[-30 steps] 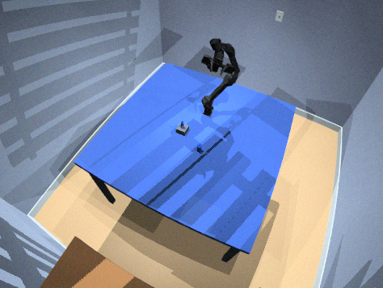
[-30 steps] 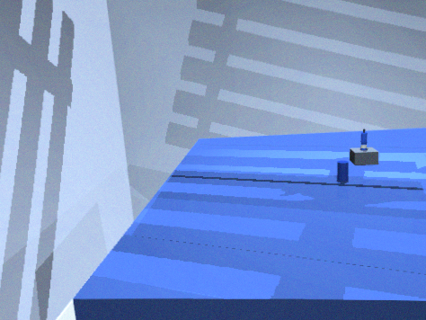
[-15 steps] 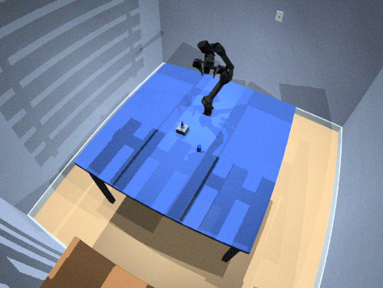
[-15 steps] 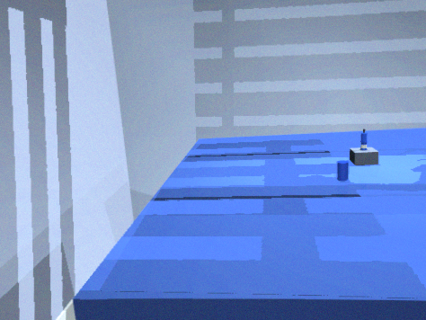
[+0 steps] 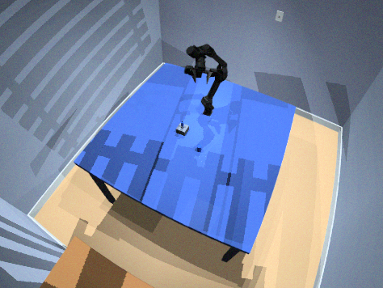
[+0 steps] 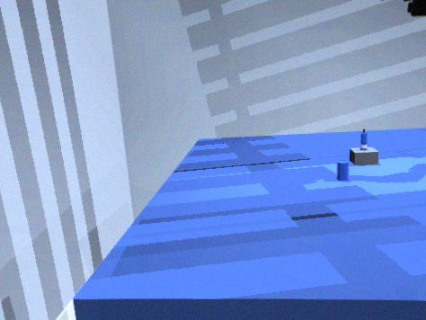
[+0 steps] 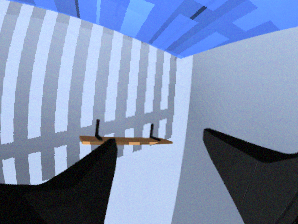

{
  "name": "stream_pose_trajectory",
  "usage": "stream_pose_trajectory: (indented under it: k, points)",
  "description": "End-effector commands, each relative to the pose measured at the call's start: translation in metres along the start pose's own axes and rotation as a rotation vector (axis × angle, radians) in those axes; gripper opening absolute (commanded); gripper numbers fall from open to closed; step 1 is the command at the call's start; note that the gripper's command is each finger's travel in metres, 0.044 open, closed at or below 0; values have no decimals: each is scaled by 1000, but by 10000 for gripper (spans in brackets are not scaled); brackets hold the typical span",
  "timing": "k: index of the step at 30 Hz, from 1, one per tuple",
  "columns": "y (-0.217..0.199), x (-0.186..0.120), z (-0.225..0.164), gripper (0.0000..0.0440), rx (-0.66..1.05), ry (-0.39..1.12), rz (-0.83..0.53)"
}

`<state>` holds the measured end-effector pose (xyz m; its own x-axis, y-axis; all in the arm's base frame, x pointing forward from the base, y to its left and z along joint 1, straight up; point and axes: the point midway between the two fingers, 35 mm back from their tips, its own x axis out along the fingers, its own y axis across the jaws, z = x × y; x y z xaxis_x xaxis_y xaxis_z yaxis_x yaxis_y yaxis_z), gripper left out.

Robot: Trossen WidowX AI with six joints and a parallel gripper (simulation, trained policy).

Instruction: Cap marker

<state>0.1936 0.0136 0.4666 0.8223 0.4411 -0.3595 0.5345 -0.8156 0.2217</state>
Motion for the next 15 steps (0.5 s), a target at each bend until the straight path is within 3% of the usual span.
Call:
stream_pose_trajectory:
  k: [1, 15]
  points:
    - [8, 10, 6, 327, 3, -28, -33]
    - [31, 50, 30, 326, 18, -115, -147]
